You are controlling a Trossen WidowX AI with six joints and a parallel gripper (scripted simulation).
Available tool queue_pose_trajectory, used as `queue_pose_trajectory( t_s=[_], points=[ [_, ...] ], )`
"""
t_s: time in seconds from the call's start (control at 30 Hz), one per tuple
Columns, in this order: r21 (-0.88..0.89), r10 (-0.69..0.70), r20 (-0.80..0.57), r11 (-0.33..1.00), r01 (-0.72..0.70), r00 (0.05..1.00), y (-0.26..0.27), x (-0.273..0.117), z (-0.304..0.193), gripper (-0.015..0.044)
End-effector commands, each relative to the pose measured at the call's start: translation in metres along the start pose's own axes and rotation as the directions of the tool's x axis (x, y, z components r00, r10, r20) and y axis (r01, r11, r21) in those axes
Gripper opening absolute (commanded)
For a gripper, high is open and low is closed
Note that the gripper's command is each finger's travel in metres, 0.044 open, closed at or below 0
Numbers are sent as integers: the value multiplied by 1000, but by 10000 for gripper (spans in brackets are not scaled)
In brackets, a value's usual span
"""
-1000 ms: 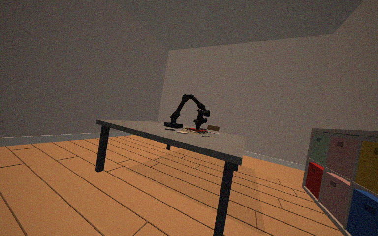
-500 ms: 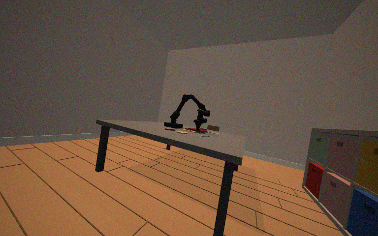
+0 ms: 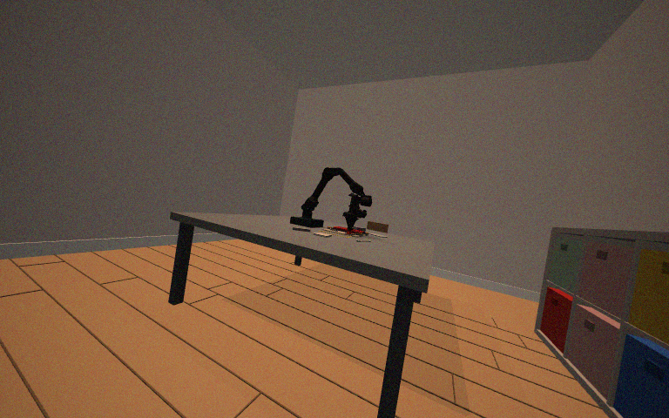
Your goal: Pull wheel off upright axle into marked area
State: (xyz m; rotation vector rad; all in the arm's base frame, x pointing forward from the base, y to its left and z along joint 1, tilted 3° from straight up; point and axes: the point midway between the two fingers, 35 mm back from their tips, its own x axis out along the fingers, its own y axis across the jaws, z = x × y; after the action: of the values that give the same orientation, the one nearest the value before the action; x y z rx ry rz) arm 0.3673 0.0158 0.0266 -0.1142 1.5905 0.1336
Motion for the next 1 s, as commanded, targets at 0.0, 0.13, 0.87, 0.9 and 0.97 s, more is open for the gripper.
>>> queue_pose_trajectory(
  t_s=[0.0, 0.13, 0.87, 0.9, 0.97],
  points=[
    [1, -2, 10, 1000, 2, 1000, 0, -14, -1, 0],
    [1, -2, 10, 1000, 2, 1000, 0, -15, -1, 0],
    [2, -2, 11, 1000, 2, 1000, 0, -22, -1, 0],
    [2, -2, 11, 1000, 2, 1000, 0, -23, -1, 0],
    [2, -2, 11, 1000, 2, 1000, 0, -23, -1, 0]
  ],
)
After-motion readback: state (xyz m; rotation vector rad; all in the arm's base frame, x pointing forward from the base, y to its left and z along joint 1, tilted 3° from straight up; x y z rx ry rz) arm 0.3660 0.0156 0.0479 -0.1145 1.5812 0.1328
